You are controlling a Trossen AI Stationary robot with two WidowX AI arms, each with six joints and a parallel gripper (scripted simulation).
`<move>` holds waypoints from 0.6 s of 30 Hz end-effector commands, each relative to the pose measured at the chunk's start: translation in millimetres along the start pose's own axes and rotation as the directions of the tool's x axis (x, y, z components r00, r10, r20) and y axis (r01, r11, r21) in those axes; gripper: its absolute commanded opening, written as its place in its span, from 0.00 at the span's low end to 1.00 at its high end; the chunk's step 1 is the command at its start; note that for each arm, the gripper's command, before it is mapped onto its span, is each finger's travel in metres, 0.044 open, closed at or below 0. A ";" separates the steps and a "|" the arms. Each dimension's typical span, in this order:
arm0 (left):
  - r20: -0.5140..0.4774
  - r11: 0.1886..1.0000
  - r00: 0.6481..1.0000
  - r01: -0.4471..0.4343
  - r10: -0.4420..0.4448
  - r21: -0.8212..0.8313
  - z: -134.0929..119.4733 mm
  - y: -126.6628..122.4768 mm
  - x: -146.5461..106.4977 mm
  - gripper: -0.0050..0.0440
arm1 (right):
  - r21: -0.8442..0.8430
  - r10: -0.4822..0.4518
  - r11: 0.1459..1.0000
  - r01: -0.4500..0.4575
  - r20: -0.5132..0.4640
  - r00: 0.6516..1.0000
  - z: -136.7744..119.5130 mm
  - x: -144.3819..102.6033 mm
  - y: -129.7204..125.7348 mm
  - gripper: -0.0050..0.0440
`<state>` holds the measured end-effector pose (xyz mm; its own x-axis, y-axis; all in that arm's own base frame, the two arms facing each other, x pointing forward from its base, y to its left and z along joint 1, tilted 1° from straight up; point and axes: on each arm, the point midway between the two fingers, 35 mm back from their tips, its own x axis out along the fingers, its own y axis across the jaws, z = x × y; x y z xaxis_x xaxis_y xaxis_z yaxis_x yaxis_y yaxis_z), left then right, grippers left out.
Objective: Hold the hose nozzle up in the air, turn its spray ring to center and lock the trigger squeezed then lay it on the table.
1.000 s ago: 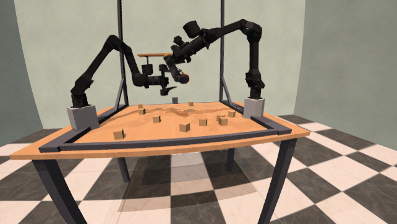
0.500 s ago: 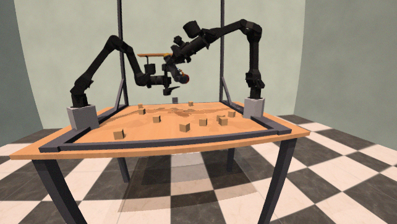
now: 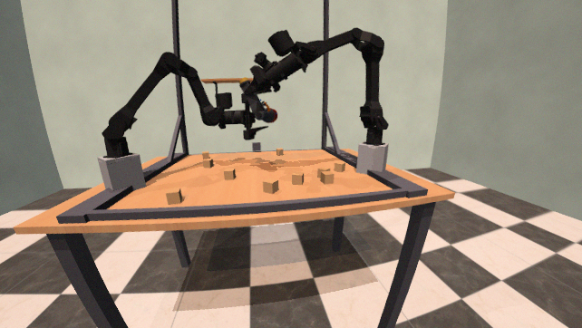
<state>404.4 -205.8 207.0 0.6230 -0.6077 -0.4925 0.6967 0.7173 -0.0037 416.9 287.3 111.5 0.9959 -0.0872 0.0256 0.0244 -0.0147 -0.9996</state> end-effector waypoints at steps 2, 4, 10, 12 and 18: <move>0.049 1.000 0.999 -0.005 0.005 0.013 18.3 -0.1 -8.5 0.45 | 0.020 -0.014 1.000 0.014 -0.001 1.000 1.2 10.3 -9.1 0.93; 0.049 1.000 0.999 -0.005 0.005 0.013 18.3 -0.1 -8.5 0.45 | 0.021 -0.014 1.000 0.014 -0.001 1.000 1.1 13.8 -9.3 0.93; 0.049 1.000 0.999 -0.005 0.005 0.013 18.3 -0.1 -8.5 0.45 | 0.021 -0.014 1.000 0.014 -0.001 1.000 1.1 15.6 -9.5 0.93; 0.049 1.000 0.999 -0.005 0.005 0.013 18.3 -0.1 -8.5 0.45 | 0.021 -0.014 1.000 0.014 -0.001 1.000 1.1 15.6 -9.5 0.93; 0.049 1.000 0.999 -0.005 0.005 0.013 18.3 -0.1 -8.5 0.45 | 0.021 -0.014 1.000 0.014 -0.001 1.000 1.2 15.5 -9.6 0.10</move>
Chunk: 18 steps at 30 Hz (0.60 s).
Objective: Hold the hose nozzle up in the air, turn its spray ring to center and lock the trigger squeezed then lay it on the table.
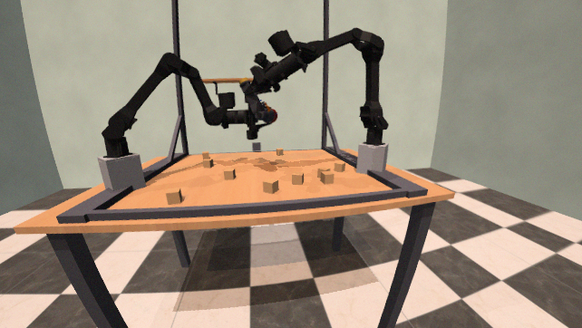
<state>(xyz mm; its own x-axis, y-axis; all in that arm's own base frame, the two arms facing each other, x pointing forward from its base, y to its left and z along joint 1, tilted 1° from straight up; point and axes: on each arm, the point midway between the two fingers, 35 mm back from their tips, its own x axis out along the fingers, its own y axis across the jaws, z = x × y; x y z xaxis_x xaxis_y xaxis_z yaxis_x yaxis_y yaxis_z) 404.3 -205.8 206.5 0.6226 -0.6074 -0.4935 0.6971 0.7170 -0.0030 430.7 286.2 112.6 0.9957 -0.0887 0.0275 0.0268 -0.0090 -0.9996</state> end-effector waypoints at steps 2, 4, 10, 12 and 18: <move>0.050 1.000 0.999 -0.005 0.005 0.012 18.7 -0.1 -8.7 0.45 | 0.015 -0.012 1.000 0.012 0.001 1.000 1.2 1.6 -8.8 0.10; 0.050 1.000 0.999 -0.005 0.005 0.012 18.7 -0.1 -8.7 0.45 | 0.015 -0.012 1.000 0.012 0.001 1.000 1.2 1.6 -8.8 0.10; 0.050 1.000 0.999 -0.005 0.005 0.012 18.7 -0.1 -8.7 0.45 | 0.015 -0.012 1.000 0.012 0.001 1.000 1.2 1.6 -8.8 0.10; 0.050 1.000 0.999 -0.005 0.005 0.012 18.7 -0.1 -8.7 0.45 | 0.015 -0.012 1.000 0.012 0.001 1.000 1.2 1.6 -8.8 0.10; 0.050 1.000 0.999 -0.005 0.005 0.012 18.7 -0.1 -8.7 0.45 | 0.016 0.076 0.997 -0.076 0.001 0.997 0.4 0.7 -12.0 0.10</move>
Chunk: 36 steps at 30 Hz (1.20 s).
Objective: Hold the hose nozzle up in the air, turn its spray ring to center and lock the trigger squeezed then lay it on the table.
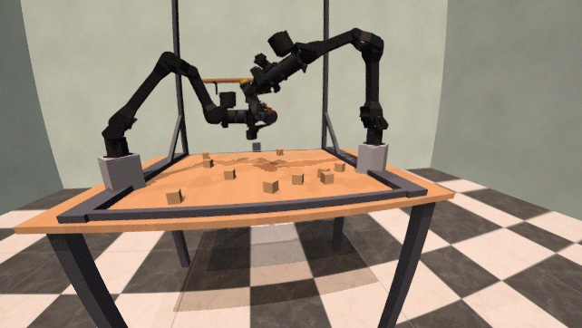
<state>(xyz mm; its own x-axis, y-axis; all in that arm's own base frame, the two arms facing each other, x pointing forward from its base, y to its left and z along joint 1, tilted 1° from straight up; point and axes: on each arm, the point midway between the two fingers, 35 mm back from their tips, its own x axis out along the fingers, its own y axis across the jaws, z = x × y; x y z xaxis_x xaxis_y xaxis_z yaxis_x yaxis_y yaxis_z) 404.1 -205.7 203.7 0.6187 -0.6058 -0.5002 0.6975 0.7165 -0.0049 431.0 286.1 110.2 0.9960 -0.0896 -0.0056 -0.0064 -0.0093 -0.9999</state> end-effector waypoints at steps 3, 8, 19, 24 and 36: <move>0.057 1.000 0.998 -0.007 0.006 0.013 21.2 -0.1 -10.1 0.45 | 0.020 0.085 0.996 -0.085 0.003 0.996 0.6 0.0 -16.7 0.10; 0.057 1.000 0.998 -0.007 0.006 0.013 21.2 -0.1 -10.1 0.45 | 0.018 0.116 0.993 -0.116 0.005 0.993 1.2 0.6 -17.3 0.10; 0.057 1.000 0.998 -0.007 0.006 0.013 21.2 -0.1 -10.1 0.45 | 0.018 0.180 0.983 -0.181 0.009 0.984 1.6 1.1 -20.3 0.10; 0.057 1.000 0.998 -0.007 0.006 0.013 21.2 -0.1 -10.1 0.45 | 0.018 0.180 0.983 -0.181 0.009 0.984 1.6 1.1 -20.3 0.10; 0.057 1.000 0.998 -0.007 0.006 0.013 21.2 -0.1 -10.1 0.45 | 0.018 0.345 0.939 -0.345 0.013 0.939 1.2 1.3 -26.5 0.10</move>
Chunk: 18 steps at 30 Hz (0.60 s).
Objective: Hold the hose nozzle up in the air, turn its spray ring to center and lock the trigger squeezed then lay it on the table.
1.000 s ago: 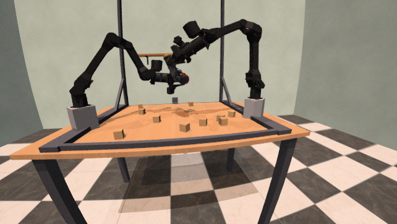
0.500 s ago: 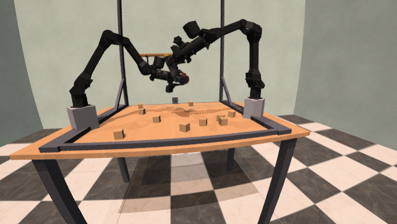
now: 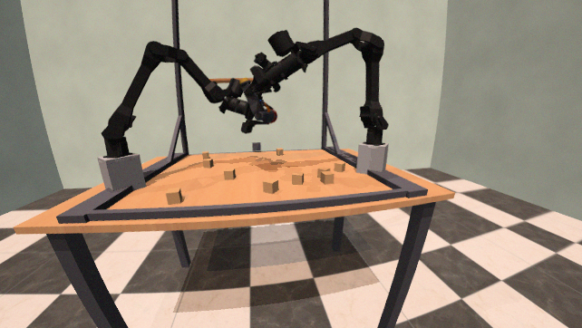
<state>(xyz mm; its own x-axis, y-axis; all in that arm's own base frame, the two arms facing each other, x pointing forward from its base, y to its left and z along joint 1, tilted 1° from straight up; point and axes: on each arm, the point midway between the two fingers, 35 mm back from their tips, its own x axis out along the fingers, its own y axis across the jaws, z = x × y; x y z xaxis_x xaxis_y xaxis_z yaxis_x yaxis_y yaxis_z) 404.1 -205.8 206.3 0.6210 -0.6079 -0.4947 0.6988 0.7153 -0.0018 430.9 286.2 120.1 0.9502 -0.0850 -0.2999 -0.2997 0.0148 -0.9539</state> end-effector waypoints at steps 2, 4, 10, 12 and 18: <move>0.051 1.000 0.999 -0.007 0.006 0.010 19.0 0.2 -8.7 0.45 | 0.021 0.086 0.996 -0.087 0.010 0.996 1.2 -3.6 -17.4 0.10; 0.051 1.000 0.999 -0.007 0.006 0.010 19.0 0.2 -8.7 0.45 | 0.021 0.121 0.992 -0.121 0.011 0.993 1.2 -3.8 -18.5 0.10; 0.051 1.000 0.999 -0.007 0.006 0.010 19.0 0.2 -8.7 0.45 | 0.016 0.113 0.993 -0.113 0.011 0.994 1.2 -3.0 -16.3 0.93; 0.051 1.000 0.999 -0.007 0.006 0.010 19.0 0.2 -8.7 0.45 | 0.016 0.113 0.993 -0.113 0.011 0.994 1.2 -3.0 -16.3 0.93; 0.051 1.000 0.999 -0.007 0.006 0.010 19.0 0.2 -8.7 0.45 | 0.016 0.113 0.993 -0.113 0.011 0.994 1.2 -3.0 -16.3 0.93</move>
<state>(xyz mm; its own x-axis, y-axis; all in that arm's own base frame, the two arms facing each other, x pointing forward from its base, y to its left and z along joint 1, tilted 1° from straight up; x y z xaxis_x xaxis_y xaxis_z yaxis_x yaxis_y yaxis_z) 404.5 -205.8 206.7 0.6231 -0.6073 -0.4930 0.6964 0.7176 -0.0038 431.4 285.9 121.6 0.9028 -0.0836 -0.4218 -0.4220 0.0162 -0.9065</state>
